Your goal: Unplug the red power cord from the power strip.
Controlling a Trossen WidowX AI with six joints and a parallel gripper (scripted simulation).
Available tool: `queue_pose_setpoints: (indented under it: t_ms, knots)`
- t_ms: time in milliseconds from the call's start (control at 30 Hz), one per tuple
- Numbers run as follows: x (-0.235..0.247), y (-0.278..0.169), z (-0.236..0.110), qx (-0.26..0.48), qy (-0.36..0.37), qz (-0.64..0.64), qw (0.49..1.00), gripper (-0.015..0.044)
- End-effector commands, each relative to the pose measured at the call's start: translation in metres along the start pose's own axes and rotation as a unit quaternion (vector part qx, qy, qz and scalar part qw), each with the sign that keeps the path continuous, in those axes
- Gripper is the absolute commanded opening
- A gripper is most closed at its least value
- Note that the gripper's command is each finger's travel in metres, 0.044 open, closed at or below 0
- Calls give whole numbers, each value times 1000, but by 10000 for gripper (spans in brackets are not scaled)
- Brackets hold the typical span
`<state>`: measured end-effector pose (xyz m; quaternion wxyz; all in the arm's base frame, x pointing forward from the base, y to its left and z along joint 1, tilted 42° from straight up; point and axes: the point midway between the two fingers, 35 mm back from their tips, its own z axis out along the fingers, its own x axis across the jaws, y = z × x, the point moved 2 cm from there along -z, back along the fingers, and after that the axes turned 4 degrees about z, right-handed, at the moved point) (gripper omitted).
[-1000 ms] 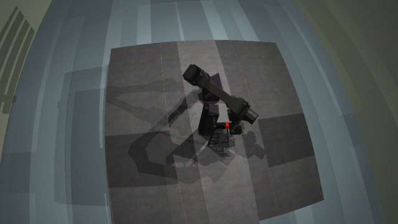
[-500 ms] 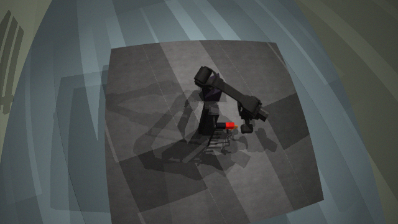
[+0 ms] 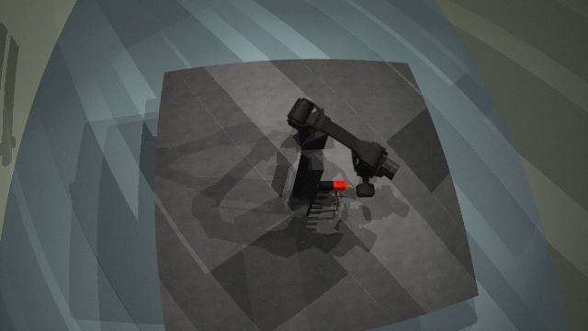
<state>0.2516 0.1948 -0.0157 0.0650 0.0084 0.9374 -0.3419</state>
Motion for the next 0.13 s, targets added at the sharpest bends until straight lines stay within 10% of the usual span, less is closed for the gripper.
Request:
queue_pose_setpoints:
  t_ms: [0,100]
  knots:
    - [1,0,0,-1,4,1,1000,440]
    - [1,0,0,-1,4,1,1000,440]
